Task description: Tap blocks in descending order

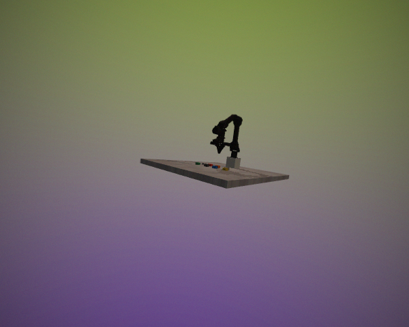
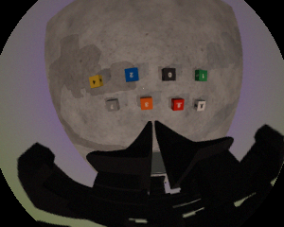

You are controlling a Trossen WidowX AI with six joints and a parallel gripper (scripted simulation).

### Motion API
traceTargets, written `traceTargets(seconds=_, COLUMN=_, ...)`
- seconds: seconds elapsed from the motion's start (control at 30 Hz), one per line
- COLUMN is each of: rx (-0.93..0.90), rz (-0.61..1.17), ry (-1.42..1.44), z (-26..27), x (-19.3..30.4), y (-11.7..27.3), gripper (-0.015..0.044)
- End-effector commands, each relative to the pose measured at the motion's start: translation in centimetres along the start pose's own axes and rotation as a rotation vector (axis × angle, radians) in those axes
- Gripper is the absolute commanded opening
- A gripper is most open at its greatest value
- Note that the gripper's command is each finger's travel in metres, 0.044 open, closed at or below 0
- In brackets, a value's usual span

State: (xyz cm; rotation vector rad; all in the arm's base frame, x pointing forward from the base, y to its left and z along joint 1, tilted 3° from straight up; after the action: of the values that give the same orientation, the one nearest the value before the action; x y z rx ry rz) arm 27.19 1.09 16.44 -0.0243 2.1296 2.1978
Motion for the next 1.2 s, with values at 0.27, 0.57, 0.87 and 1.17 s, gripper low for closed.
traceTargets(seconds=0.27, rx=-0.004, rz=0.004, ry=0.008, z=-0.2, x=0.5, y=-8.0, gripper=0.0020)
traceTargets(seconds=0.57, rx=-0.004, rz=0.004, ry=0.008, z=-0.2, x=0.5, y=-9.0, gripper=0.0020)
traceTargets(seconds=0.87, rx=-0.004, rz=0.004, ry=0.008, z=-0.2, x=0.5, y=-10.5, gripper=0.0020)
traceTargets(seconds=1.17, rx=-0.004, rz=0.004, ry=0.008, z=-0.2, x=0.5, y=-11.0, gripper=0.0020)
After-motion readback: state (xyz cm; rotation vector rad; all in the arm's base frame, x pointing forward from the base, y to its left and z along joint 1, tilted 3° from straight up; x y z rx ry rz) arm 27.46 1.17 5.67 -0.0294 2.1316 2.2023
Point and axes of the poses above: the point midway between the two fingers, 35 mm back from their tips, its own y axis back along the fingers, its own z axis across the jaws, x = y × z, the point moved 9 cm from there along y, back along the fingers, and after that the axes turned 2 degrees about -y, right-handed, at the moved point
